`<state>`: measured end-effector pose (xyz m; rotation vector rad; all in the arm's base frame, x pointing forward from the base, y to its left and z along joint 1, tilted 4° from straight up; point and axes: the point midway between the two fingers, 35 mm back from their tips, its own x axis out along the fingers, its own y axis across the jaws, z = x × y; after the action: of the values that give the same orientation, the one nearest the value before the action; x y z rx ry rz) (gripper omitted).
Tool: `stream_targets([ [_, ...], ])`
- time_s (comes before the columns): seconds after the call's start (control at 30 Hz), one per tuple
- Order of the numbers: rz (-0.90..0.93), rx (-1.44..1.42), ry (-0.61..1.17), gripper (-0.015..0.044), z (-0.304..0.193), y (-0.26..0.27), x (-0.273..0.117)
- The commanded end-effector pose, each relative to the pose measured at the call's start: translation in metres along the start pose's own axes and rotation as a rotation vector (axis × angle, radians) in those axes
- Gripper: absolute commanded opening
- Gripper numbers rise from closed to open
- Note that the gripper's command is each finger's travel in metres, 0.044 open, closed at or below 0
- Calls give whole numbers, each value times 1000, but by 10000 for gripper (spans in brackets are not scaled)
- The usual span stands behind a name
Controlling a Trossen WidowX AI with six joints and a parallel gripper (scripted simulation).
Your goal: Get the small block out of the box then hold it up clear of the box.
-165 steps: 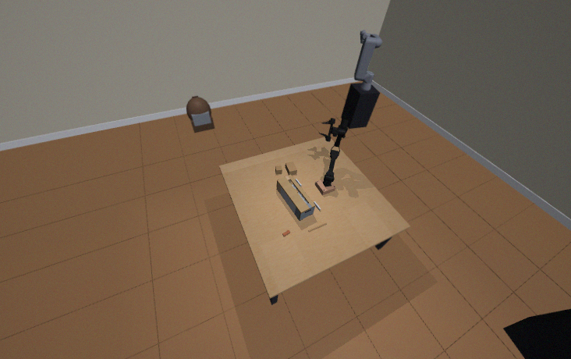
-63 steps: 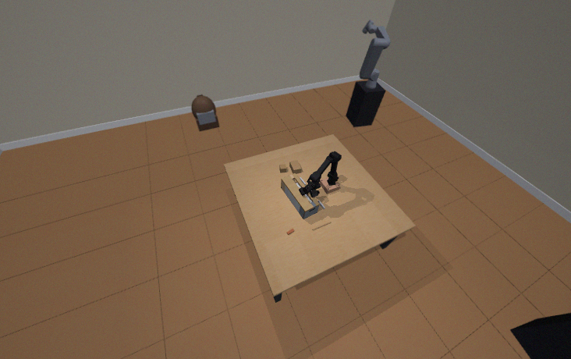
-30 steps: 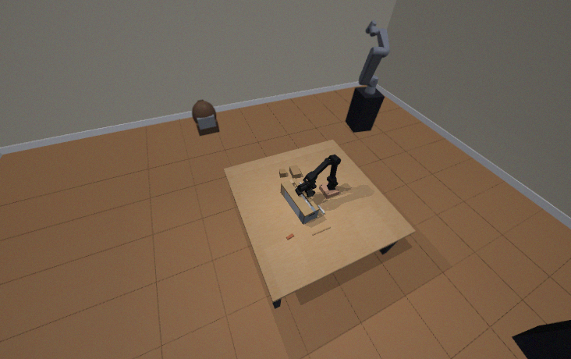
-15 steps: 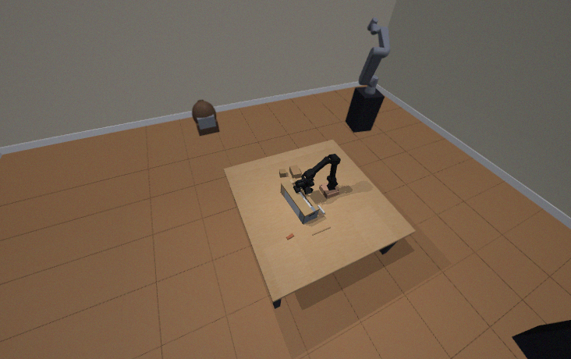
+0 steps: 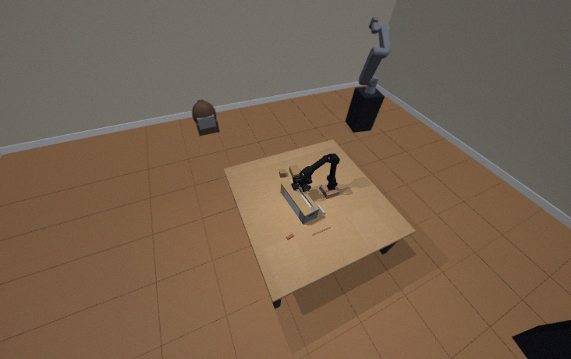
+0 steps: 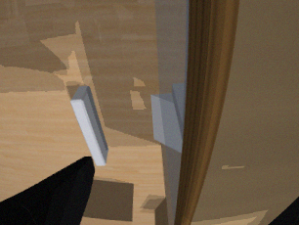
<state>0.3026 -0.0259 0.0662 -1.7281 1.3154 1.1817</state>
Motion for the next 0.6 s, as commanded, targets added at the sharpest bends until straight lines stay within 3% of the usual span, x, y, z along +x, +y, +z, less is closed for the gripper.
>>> stream_targets([
  [0.0,-5,-1,6,400,-10,-2,2],
  [0.23,-5,-1,6,400,-16,-2,2],
  [0.47,2,3,2,400,-34,0,-55],
  [0.57,2,3,2,400,-35,1,-57],
])
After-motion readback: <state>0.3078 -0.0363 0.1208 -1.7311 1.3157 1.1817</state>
